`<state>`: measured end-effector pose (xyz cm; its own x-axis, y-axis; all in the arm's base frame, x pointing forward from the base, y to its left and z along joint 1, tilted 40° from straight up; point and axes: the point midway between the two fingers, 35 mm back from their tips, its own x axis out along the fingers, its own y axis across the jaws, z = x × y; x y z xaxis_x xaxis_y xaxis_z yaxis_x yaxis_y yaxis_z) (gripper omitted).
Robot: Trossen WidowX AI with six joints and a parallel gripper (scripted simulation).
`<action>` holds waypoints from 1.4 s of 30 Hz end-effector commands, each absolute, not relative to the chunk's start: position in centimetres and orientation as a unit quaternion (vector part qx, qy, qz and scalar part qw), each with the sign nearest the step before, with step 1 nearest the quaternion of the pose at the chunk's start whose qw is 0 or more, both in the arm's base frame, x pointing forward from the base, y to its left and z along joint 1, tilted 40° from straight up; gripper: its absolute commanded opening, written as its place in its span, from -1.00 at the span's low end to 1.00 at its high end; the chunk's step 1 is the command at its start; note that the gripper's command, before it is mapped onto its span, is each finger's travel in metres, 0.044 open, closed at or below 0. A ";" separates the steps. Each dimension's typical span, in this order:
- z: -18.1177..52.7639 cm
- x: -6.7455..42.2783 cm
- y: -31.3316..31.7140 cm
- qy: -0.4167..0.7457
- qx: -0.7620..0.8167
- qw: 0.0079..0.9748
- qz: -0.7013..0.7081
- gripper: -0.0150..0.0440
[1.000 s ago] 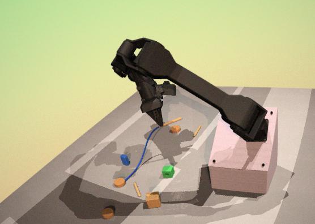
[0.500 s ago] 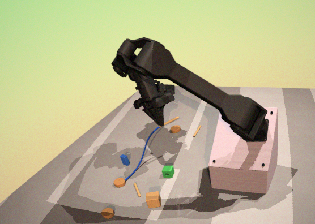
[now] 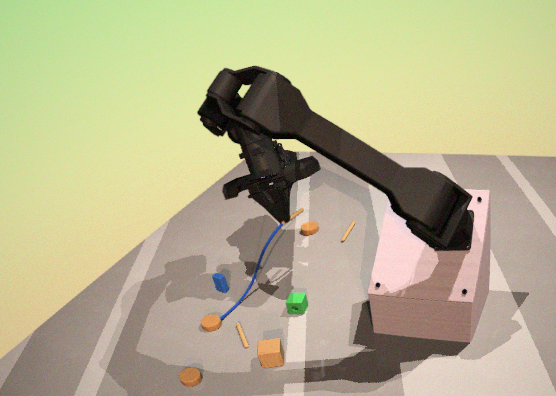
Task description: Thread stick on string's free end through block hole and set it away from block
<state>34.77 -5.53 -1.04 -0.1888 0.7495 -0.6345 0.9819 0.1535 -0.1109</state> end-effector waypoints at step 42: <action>-1.1 34.9 -5.6 0.689 0.284 0.581 0.328 -0.49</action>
